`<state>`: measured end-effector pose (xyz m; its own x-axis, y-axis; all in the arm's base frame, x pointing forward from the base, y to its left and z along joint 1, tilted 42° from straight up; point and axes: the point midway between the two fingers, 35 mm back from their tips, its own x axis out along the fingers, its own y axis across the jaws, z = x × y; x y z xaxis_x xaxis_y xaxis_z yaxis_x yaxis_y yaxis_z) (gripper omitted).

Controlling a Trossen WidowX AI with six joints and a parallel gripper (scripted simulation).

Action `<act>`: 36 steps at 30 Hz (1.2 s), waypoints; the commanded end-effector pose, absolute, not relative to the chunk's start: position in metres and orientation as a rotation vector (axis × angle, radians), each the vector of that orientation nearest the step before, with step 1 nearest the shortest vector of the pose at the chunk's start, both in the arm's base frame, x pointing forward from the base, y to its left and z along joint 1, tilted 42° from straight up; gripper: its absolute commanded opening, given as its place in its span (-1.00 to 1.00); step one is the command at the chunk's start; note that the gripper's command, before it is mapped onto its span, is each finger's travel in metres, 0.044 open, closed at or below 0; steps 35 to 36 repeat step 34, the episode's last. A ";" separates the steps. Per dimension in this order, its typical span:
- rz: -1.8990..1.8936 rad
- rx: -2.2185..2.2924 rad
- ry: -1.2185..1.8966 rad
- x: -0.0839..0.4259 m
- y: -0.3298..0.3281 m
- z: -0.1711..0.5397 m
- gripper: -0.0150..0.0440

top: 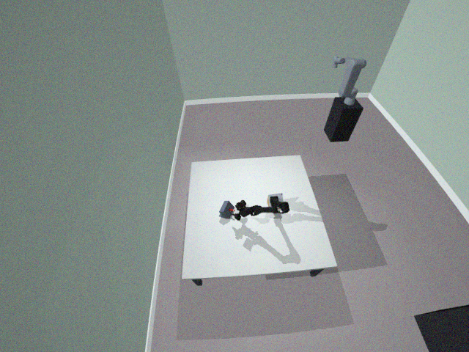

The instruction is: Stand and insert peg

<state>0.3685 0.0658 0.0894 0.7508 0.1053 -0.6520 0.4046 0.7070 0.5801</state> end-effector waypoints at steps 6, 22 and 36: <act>-0.190 0.783 0.723 0.360 0.064 0.094 1.00; -0.189 0.782 0.722 0.349 0.063 0.107 1.00; -0.188 0.782 0.721 0.341 0.062 0.118 1.00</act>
